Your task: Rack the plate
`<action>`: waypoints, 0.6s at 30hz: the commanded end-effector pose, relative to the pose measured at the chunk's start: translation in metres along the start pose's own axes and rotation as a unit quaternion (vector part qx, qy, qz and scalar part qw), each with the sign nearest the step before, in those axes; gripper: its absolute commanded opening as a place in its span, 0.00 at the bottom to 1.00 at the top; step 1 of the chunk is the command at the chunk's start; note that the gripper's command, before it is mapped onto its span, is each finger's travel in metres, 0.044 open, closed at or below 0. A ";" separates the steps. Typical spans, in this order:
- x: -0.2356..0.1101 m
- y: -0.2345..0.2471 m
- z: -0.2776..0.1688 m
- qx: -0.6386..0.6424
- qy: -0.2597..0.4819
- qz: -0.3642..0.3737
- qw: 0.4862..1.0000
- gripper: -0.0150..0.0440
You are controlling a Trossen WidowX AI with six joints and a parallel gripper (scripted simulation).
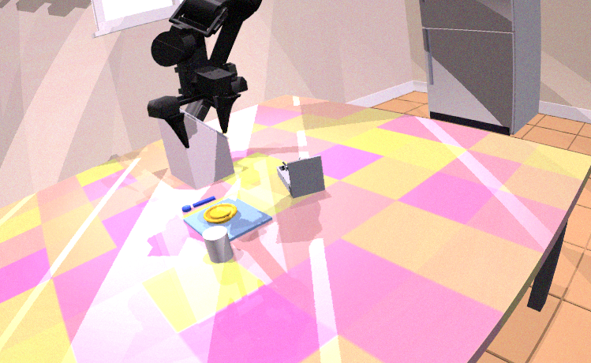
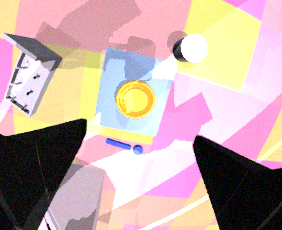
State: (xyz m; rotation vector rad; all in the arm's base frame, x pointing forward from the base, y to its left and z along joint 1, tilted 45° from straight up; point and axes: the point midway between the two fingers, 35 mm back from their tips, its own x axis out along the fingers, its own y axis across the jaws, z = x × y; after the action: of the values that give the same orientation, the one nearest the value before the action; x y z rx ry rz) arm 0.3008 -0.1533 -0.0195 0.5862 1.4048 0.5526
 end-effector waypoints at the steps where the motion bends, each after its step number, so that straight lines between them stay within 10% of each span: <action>1: -0.002 -0.008 -0.010 0.017 0.007 0.015 1.000 0.93; 11: 0.108 0.005 -0.013 0.016 0.007 0.017 1.000 0.93; 18: 0.111 0.006 -0.014 0.016 0.007 0.017 1.000 0.93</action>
State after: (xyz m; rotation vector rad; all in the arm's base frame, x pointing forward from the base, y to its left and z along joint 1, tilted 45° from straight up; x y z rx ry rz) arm 0.2962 -0.0787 -0.0945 0.6276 1.4289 0.5658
